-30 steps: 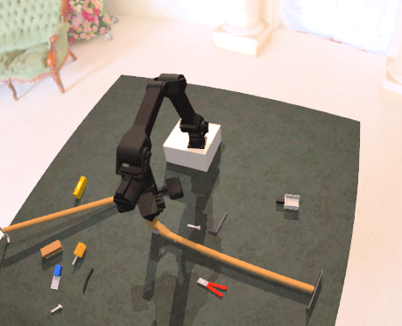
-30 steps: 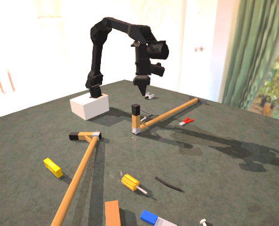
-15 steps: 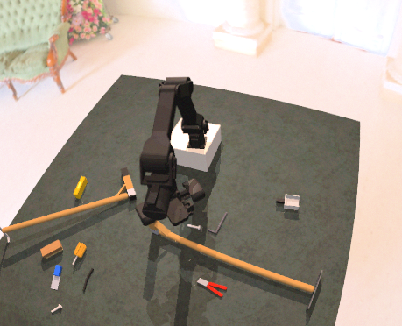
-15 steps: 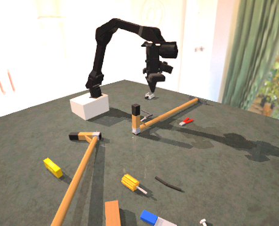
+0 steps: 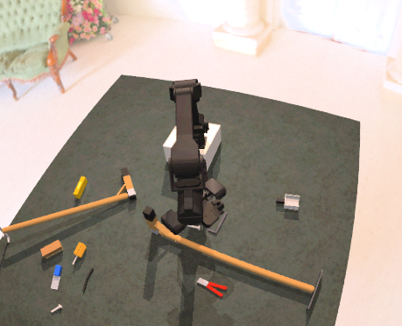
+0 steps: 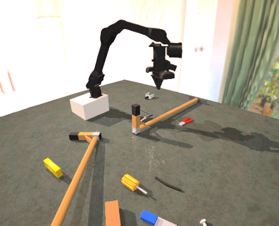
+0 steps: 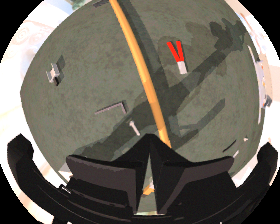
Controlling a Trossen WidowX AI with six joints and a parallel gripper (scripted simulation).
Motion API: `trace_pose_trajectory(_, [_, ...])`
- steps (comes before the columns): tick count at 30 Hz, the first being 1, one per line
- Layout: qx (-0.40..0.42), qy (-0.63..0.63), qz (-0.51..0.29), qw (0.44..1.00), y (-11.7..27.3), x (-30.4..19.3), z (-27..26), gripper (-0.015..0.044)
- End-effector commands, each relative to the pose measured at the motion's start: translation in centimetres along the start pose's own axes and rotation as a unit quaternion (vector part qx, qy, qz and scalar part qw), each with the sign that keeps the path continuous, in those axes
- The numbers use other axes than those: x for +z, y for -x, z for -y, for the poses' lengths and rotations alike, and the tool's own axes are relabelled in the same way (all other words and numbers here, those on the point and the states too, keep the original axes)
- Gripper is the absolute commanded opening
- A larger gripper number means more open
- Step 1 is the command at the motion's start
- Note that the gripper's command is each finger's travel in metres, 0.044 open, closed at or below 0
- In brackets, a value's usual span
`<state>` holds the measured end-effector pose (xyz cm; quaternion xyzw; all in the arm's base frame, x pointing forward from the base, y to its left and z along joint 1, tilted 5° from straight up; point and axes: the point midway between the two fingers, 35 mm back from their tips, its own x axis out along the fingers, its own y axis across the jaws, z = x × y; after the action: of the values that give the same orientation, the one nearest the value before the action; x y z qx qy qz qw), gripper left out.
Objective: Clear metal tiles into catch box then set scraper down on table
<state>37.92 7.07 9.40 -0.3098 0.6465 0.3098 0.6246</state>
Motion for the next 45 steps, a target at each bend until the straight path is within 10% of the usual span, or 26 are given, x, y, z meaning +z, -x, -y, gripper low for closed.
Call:
trace_pose_trajectory(1, [0.004,0.038,0.001,0.999,-0.2,1.6,-1.4,0.0])
trace_pose_trajectory(45, [0.008,0.177,-0.003,0.984,-6.2,7.3,-7.3,0.0])
